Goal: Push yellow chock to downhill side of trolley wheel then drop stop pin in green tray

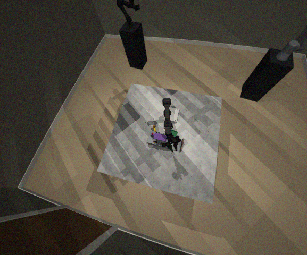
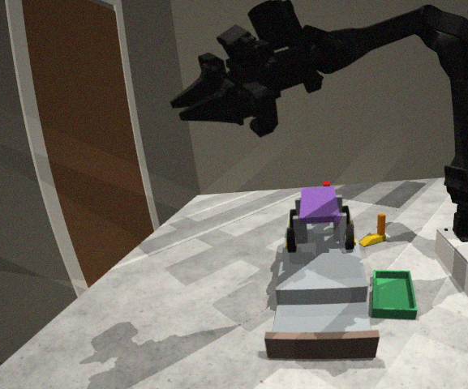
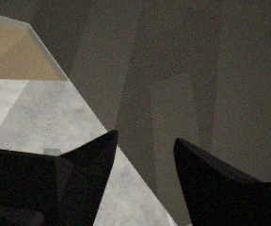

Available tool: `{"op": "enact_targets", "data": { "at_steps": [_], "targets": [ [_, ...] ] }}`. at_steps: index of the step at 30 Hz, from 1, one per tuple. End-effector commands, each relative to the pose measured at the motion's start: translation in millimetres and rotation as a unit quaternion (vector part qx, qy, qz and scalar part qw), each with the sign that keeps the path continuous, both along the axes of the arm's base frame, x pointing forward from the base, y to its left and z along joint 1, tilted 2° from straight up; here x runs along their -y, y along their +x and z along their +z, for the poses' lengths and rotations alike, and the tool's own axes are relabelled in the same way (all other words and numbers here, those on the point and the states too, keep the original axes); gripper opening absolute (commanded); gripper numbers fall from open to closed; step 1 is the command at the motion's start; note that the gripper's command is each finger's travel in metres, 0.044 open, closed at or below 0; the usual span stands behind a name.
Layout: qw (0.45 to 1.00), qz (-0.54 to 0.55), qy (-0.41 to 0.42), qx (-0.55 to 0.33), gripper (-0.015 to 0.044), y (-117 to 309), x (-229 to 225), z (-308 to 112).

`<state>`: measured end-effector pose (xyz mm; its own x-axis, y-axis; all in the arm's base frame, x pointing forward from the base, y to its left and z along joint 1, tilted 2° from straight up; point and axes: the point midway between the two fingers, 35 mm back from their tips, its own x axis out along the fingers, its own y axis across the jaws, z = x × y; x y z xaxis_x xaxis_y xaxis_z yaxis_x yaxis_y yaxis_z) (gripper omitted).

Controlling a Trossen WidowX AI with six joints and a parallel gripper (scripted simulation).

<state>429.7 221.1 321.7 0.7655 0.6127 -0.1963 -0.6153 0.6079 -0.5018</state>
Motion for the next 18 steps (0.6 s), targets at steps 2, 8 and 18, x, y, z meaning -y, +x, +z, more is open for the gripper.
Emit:
{"op": "enact_targets", "data": {
  "at_steps": [2, 8, 18],
  "targets": [
    [0.993, -0.034, -0.111, 0.002, 0.019, 6.3, 51.6, -27.6],
    [0.965, -0.055, -0.255, -0.014, 0.019, 1.1, 121.0, -62.9],
    [0.884, -0.025, -0.459, -0.083, 0.019, -42.4, 226.1, -117.8]
  ]
}}
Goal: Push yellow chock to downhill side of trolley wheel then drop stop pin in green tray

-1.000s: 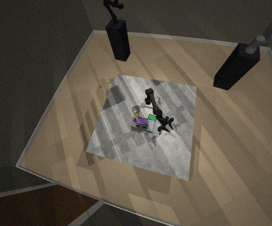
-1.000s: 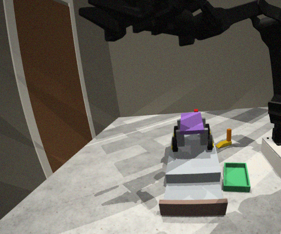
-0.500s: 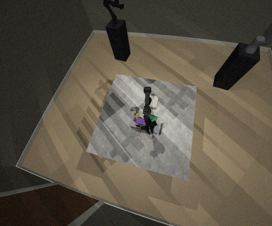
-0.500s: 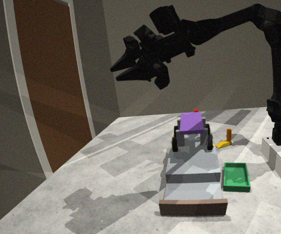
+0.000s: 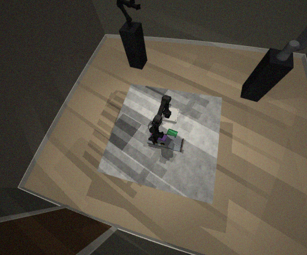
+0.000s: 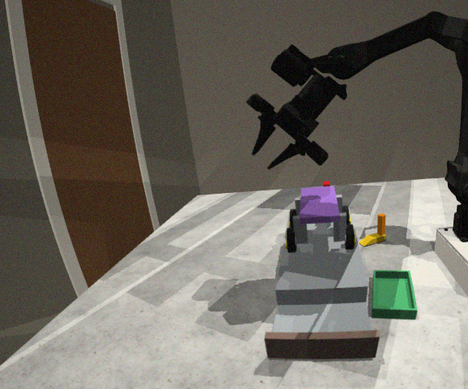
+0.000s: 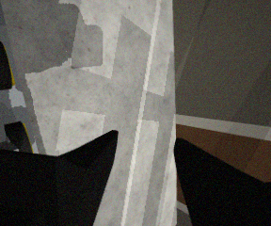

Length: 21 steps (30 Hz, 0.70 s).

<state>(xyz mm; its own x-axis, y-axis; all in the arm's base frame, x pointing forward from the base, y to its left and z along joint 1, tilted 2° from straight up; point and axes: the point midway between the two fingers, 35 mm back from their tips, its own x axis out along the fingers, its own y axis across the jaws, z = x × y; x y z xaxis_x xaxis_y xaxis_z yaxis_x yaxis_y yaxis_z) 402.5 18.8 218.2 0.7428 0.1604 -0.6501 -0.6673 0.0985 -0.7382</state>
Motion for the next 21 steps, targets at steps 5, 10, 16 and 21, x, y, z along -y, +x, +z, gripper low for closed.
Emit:
{"op": "enact_targets", "data": {
  "at_steps": [5, 10, 16, 21],
  "targets": [
    [0.986, 0.027, -0.135, -0.098, 0.019, -51.8, 69.0, -41.0],
    [0.966, 0.064, -0.188, -0.168, 0.019, -90.9, 97.4, -62.8],
    [0.925, 0.145, -0.221, -0.275, 0.019, -156.5, 119.3, -90.3],
    [0.885, 0.225, -0.216, -0.346, 0.019, -211.1, 124.9, -104.6]
  ]
}}
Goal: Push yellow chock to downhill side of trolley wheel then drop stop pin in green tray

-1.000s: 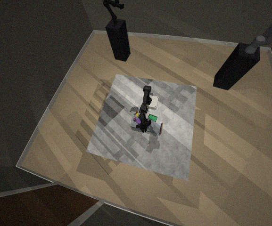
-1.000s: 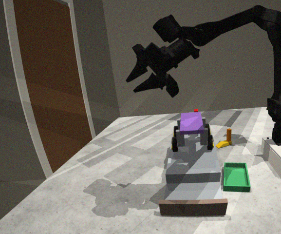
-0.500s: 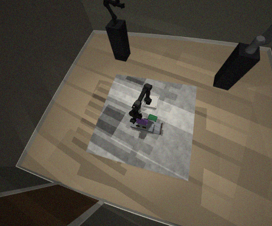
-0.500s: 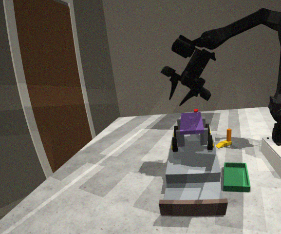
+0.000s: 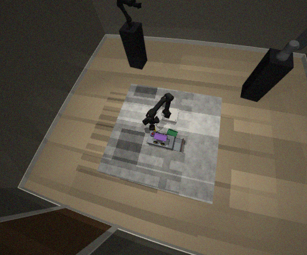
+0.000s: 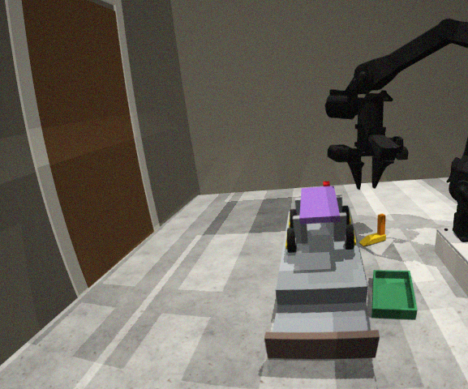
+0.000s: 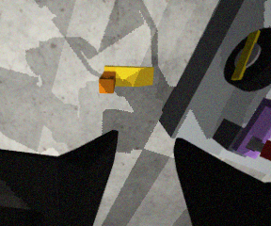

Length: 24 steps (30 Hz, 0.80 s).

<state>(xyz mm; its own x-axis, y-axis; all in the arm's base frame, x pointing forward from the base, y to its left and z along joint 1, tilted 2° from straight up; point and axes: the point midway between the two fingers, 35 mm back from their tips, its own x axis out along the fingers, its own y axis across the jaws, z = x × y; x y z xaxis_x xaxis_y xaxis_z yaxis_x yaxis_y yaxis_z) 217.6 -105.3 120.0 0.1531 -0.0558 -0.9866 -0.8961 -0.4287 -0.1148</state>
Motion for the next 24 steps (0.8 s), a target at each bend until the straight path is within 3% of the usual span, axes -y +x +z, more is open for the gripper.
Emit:
{"op": "enact_targets", "data": {
  "at_steps": [1, 24],
  "targets": [
    [0.998, 0.039, 0.009, -0.054, 0.019, -31.8, 0.8, -7.3],
    [0.997, 0.041, 0.01, -0.057, 0.019, -31.8, 2.1, -53.0]
  ]
}}
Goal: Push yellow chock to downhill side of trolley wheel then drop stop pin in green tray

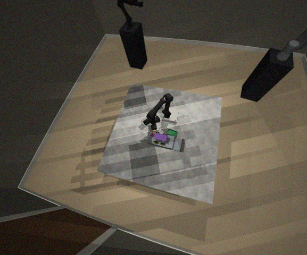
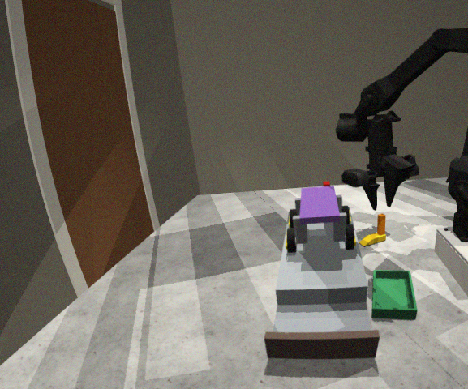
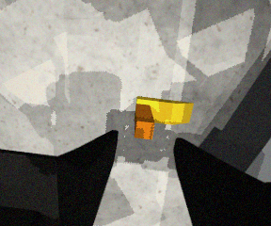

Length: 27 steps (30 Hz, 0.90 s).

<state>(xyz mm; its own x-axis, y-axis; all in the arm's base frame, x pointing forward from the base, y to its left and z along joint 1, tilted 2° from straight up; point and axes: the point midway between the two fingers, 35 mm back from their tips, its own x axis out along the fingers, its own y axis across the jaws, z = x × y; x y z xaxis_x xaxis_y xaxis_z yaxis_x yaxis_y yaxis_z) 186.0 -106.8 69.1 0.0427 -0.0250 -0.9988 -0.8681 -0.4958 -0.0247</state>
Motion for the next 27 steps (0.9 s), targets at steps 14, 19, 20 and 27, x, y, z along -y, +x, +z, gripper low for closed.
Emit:
{"op": "enact_targets", "data": {
  "at_steps": [14, 19, 20, 27],
  "targets": [
    [1.0, 0.002, -0.002, 0.0, 0.019, 1.1, 1.3, -23.1],
    [1.0, 0.002, -0.002, 0.0, 0.019, 1.0, 1.4, -31.0],
    [1.0, 0.002, -0.002, 0.0, 0.019, 1.0, 1.4, -31.8],
    [1.0, 0.002, -0.002, 0.0, 0.019, 1.4, 1.6, -37.2]
  ]
}}
